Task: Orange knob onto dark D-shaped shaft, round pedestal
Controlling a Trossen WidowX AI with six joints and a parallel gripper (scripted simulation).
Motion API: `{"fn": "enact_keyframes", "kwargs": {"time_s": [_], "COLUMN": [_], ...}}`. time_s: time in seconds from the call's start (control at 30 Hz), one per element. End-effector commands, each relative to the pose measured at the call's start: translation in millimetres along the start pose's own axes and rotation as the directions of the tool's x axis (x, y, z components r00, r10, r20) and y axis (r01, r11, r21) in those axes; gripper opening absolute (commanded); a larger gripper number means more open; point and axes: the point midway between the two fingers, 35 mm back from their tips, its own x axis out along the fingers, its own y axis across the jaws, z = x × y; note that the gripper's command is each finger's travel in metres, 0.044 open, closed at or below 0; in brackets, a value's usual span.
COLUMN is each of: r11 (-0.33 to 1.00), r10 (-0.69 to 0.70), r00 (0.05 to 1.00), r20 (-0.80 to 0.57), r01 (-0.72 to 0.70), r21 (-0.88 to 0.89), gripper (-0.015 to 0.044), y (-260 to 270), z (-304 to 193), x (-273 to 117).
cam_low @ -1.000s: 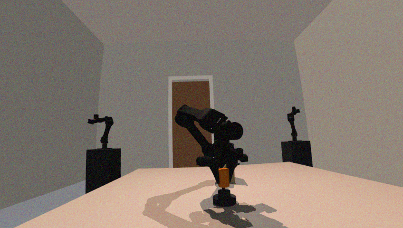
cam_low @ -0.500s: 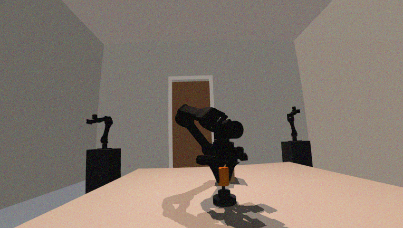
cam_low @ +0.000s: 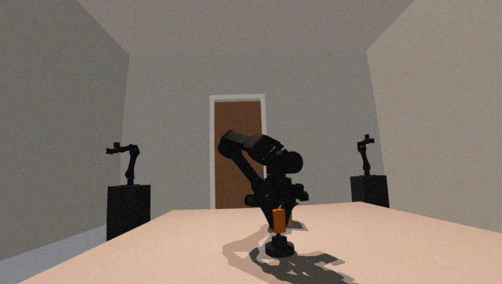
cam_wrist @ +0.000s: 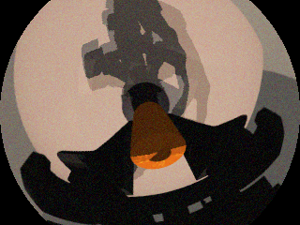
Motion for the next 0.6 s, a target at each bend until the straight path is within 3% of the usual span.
{"fn": "enact_keyframes", "kwargs": {"time_s": [0.0,0.57], "r11": [1.000,0.998], "r10": [-0.005,-0.005], "r00": [1.000,1.000], "r20": [-0.002,-0.002], "r01": [0.005,0.005], "r21": [-0.005,-0.057], "gripper": [0.0000,0.0000], "y": [-0.1,1.3], "z": [-2.0,-1.5], "x": [1.0,-2.1]}}
